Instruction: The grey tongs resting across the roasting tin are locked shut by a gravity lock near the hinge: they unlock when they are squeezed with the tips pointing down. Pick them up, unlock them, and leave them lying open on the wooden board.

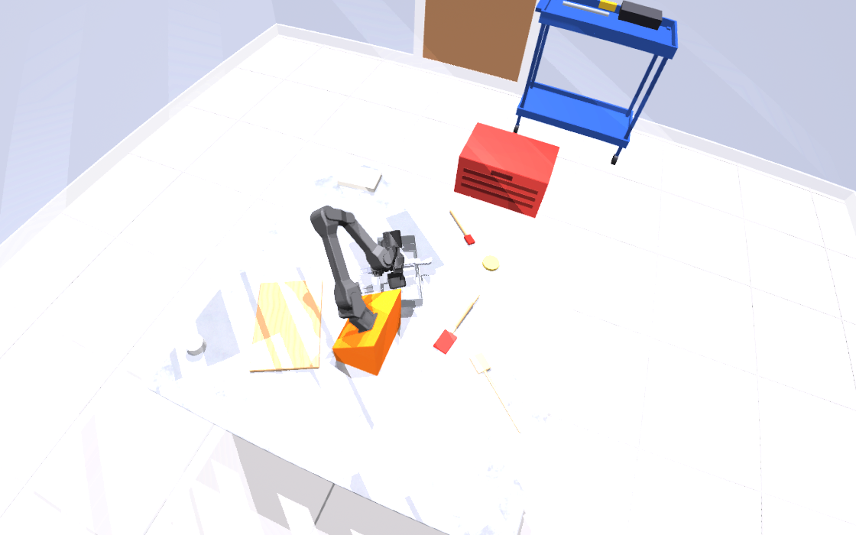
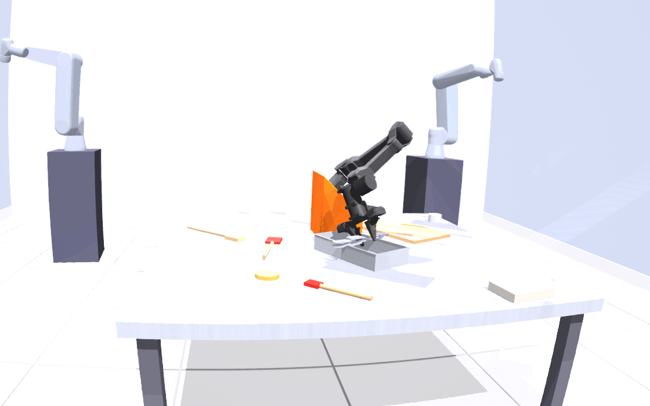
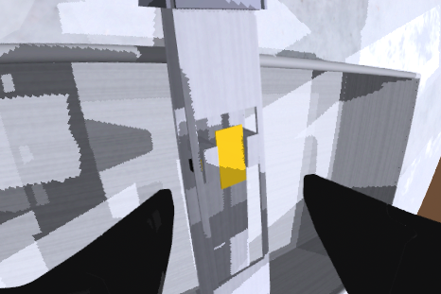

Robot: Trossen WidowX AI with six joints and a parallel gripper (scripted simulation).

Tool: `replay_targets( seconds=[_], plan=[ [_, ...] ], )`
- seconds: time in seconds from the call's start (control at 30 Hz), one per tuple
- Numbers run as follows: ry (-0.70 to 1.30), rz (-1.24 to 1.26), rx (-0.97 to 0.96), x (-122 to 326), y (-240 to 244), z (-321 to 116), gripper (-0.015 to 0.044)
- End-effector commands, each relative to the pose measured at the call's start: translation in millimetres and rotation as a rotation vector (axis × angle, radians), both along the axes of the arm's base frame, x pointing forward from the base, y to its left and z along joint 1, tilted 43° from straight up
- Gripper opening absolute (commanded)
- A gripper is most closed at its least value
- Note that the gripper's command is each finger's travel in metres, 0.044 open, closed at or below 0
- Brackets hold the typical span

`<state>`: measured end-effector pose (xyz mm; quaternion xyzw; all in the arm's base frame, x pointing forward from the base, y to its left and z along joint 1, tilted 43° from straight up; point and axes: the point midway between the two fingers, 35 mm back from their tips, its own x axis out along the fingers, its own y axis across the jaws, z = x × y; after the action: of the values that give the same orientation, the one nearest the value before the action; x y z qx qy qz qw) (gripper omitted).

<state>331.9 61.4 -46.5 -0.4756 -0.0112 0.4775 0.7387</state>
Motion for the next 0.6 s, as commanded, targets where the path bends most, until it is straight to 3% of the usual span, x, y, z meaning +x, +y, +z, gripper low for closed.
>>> replay_targets(
  seconds=[0.0,0.3,0.5,0.57],
  plan=[
    [0.01,-0.004,0.006,2.4,6.6,-5.6,0.026],
    [0.007,-0.006,0.012,5.9,14.4,-8.7,0.026],
    [-0.003,0.0,0.009,5.8,12.6,-5.2,0.0103],
    [-0.003,0.0,0.009,5.8,12.6,-5.2,0.0089]
  ],
)
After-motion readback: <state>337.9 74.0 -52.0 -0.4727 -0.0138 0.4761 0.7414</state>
